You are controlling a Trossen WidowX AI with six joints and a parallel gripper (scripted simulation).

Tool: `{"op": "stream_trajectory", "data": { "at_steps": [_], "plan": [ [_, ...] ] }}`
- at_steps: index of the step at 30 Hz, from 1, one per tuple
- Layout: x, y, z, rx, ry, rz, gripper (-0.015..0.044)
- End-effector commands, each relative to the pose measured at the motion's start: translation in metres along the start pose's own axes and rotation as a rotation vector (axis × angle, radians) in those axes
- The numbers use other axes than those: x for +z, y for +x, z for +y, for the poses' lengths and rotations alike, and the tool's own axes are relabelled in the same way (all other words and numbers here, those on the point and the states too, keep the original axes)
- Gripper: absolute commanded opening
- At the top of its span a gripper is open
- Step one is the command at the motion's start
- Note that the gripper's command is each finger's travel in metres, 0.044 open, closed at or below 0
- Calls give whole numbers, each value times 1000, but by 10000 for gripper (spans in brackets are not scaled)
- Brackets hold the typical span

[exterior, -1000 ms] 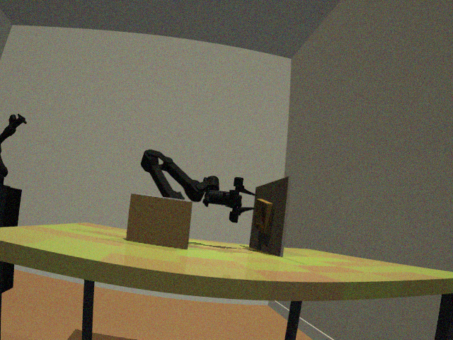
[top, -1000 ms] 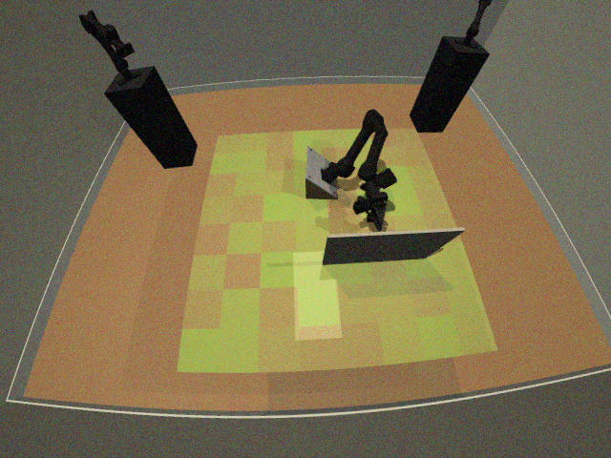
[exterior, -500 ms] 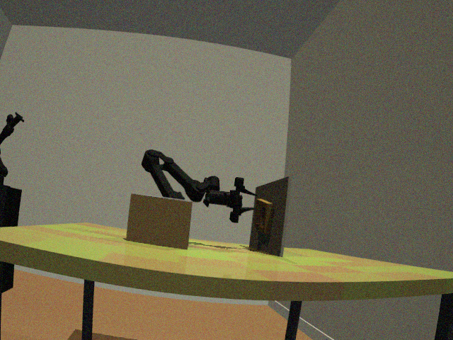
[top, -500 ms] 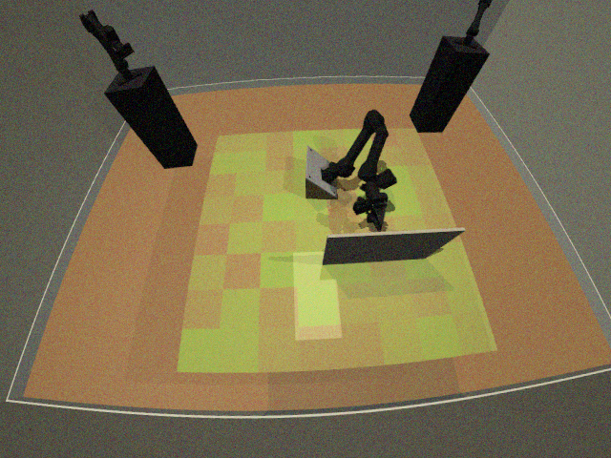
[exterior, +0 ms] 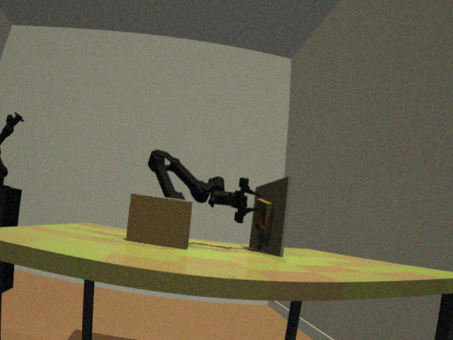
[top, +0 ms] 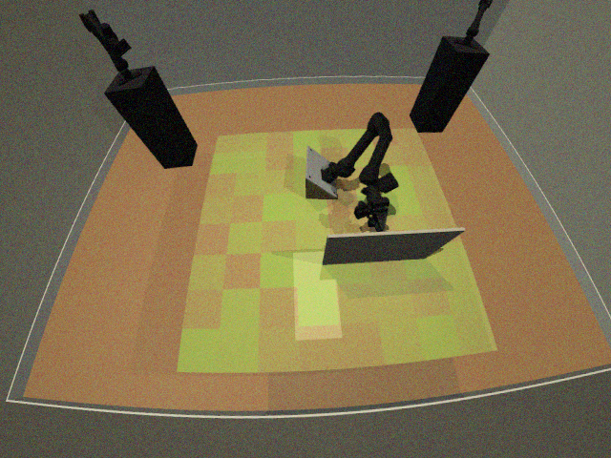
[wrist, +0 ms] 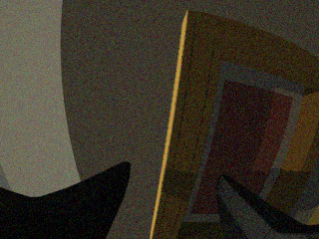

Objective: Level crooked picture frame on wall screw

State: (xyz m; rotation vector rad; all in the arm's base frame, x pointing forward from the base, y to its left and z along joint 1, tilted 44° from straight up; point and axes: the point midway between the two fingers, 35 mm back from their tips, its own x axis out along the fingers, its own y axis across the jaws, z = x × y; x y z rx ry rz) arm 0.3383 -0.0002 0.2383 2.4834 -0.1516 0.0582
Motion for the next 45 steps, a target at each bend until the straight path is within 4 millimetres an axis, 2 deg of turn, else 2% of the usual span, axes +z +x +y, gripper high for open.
{"op": "stream_trajectory", "data": {
  "at_steps": [1, 9, 45],
  "plan": [
    [1, 8, -2, -6, 4, 0, 260],
    [1, 18, -2, -6, 4, 1, 260],
    [2, 19, -2, -6, 4, 1, 260]
  ]
}}
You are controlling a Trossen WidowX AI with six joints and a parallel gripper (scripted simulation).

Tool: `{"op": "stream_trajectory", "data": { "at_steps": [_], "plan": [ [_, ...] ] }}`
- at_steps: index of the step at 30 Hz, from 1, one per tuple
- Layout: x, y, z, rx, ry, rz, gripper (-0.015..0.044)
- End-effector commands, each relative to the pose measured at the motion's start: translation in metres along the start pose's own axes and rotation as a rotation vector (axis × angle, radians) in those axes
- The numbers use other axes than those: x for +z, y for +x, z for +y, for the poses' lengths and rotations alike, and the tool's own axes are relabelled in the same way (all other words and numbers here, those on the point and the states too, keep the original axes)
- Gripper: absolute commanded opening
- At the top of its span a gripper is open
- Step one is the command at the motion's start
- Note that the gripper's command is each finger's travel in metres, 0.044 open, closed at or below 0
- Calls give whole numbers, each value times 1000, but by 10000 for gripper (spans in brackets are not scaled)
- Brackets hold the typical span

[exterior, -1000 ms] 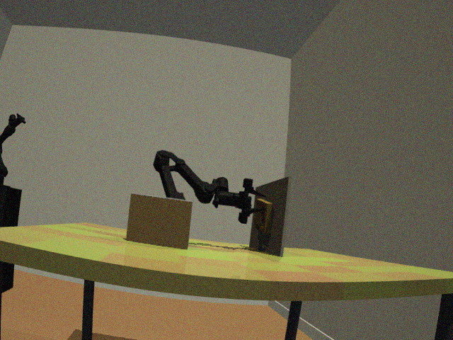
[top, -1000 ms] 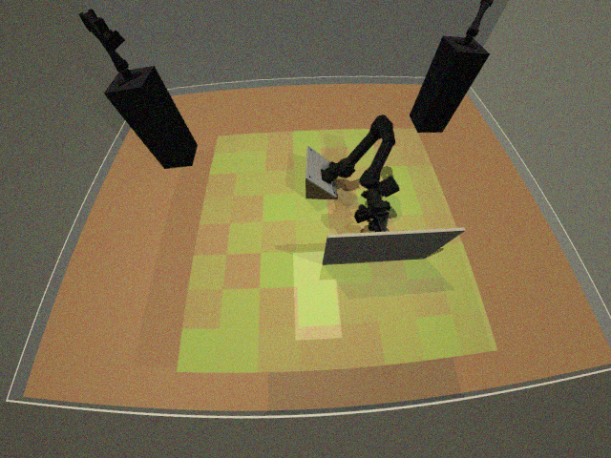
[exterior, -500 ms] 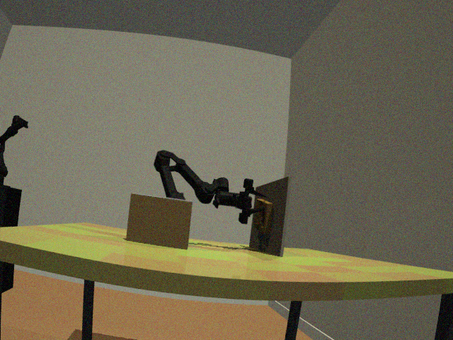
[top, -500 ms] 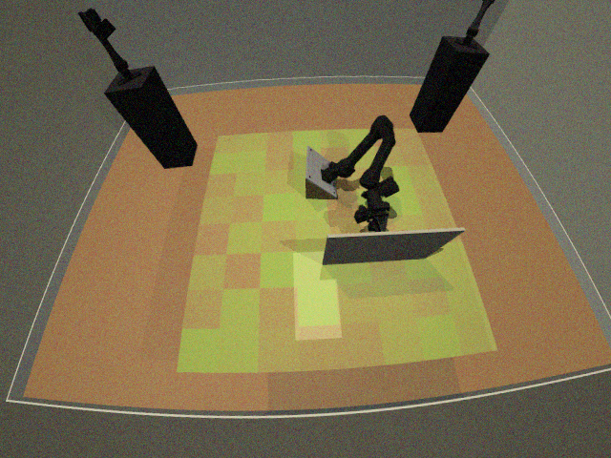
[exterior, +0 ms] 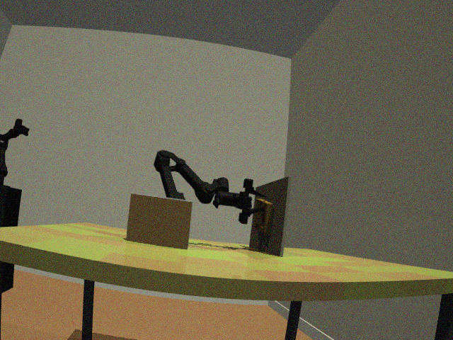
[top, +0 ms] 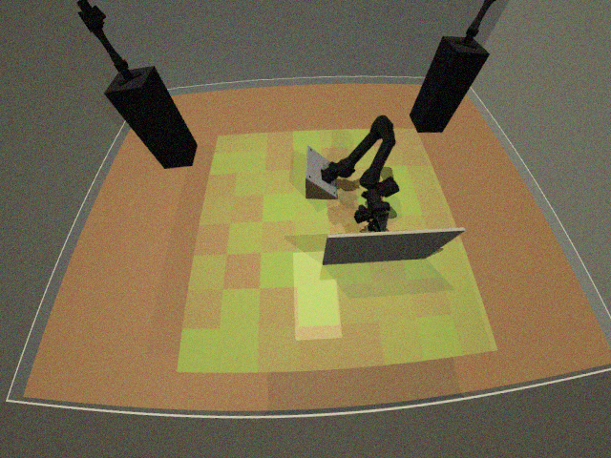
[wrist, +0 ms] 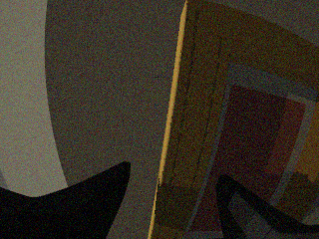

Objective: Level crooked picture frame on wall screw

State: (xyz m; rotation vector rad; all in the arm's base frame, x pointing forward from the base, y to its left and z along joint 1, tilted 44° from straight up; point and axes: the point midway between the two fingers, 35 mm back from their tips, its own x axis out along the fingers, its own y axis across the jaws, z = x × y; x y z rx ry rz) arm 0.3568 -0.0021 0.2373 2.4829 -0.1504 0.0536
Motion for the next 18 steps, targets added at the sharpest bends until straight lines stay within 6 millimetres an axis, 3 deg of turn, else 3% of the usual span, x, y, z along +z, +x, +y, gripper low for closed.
{"op": "stream_trajectory", "data": {
  "at_steps": [1, 6, 13, 18],
  "plan": [
    [-1, 0, -1, -4, 5, 4, 260],
    [-1, 0, -1, -4, 5, 4, 260],
    [-1, 0, -1, -4, 5, 4, 76],
    [-1, 0, -1, -4, 5, 4, 43]
  ]
}}
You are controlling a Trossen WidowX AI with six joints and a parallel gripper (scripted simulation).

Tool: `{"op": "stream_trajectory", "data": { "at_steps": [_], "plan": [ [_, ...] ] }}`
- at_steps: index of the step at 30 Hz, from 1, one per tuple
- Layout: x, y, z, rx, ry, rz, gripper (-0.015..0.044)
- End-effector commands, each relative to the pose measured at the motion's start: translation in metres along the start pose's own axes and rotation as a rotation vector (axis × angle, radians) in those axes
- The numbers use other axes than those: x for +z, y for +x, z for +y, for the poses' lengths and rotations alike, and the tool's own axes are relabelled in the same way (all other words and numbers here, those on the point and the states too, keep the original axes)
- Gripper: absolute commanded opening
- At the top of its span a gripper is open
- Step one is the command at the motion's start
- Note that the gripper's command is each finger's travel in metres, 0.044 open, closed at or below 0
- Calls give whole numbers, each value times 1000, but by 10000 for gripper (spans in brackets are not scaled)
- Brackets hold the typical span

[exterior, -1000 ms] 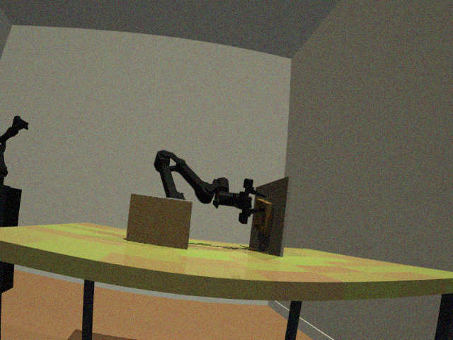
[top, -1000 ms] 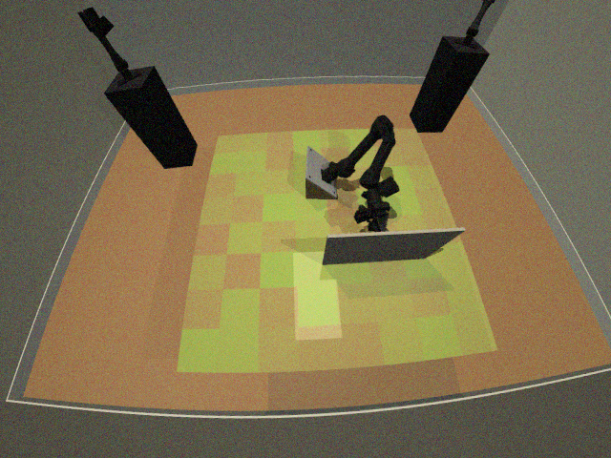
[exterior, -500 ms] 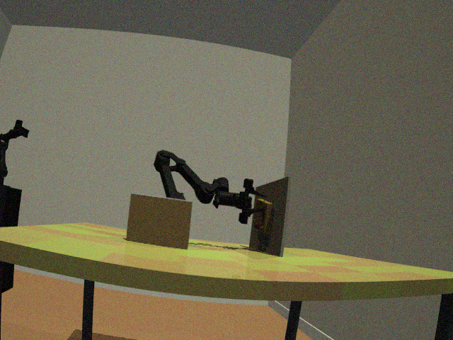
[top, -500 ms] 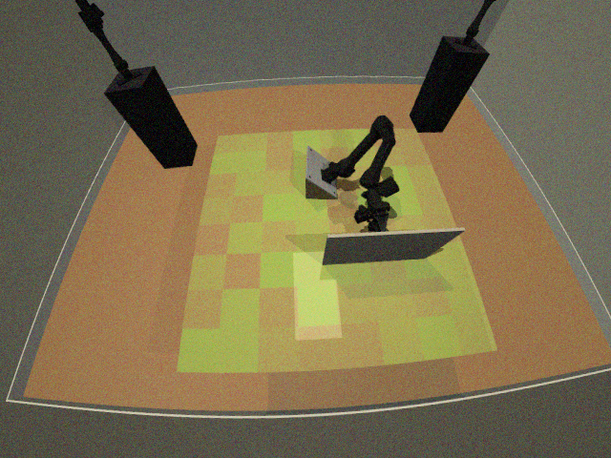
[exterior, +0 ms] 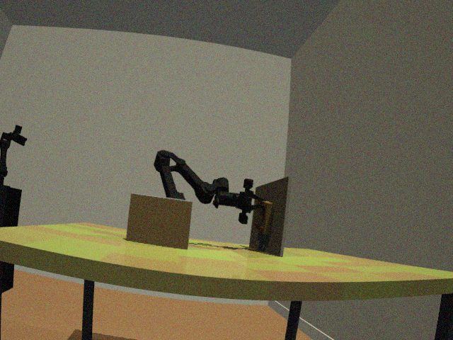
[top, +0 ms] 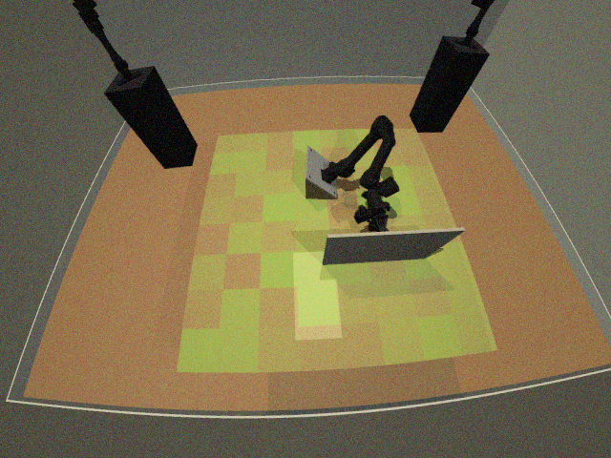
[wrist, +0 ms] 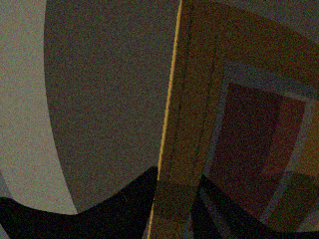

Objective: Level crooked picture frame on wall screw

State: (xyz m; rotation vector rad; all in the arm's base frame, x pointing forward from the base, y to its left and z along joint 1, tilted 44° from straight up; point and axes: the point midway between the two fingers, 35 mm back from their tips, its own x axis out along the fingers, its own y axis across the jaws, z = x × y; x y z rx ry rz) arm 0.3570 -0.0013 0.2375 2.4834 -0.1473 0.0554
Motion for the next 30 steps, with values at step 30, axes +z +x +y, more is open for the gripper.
{"op": "stream_trajectory", "data": {
  "at_steps": [30],
  "plan": [
    [0, 0, 5, -2, 4, 2, 0]
  ]
}}
